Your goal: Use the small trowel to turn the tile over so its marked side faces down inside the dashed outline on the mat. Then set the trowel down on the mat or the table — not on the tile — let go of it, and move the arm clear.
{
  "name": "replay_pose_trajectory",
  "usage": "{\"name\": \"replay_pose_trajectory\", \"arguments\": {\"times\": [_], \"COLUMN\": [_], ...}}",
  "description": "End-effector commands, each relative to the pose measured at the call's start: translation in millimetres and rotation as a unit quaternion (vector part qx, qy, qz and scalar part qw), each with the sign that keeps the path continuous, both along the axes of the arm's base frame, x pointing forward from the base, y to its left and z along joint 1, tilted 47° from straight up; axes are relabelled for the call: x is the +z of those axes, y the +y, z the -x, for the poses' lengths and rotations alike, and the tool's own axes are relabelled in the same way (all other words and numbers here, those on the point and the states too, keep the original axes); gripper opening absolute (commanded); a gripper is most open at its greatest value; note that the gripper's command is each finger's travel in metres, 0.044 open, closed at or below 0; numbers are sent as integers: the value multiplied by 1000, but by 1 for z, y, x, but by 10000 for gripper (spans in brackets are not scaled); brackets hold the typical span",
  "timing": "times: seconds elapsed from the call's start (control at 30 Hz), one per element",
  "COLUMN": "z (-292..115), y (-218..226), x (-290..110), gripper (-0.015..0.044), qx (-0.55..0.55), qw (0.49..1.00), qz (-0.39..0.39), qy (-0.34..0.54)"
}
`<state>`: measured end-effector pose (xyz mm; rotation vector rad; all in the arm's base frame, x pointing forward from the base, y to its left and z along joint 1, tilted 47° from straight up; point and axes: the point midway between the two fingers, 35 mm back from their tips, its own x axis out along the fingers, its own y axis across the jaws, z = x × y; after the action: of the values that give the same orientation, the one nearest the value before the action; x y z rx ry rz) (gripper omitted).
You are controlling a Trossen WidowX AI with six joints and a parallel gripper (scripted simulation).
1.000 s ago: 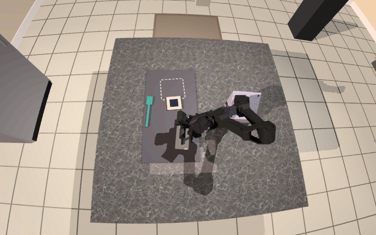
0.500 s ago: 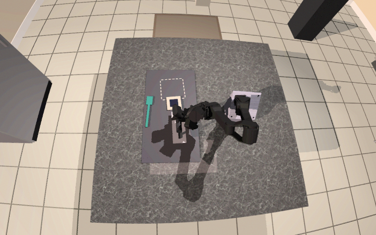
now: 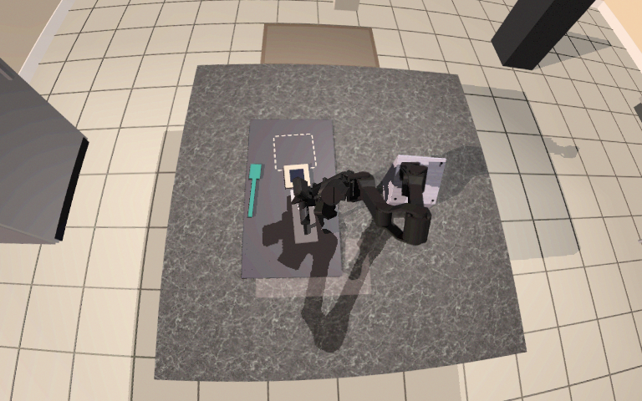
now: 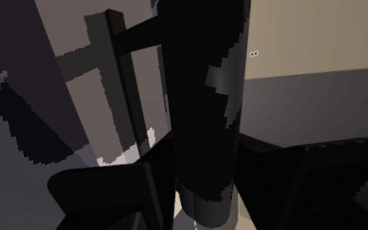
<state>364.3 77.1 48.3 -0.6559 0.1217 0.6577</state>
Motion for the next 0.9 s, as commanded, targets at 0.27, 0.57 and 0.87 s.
{"name": "replay_pose_trajectory", "arguments": {"times": [0.27, 0.57, 0.87], "z": [-5, -5, -7], "y": [11, 20, 11], "x": [-12, -21, -30], "gripper": [0, 0, 0], "qx": [-5, -5, -5], "qw": [1000, 1000, 1000], "qz": [0, 0, 0], "qy": [-5, -5, -4]}}
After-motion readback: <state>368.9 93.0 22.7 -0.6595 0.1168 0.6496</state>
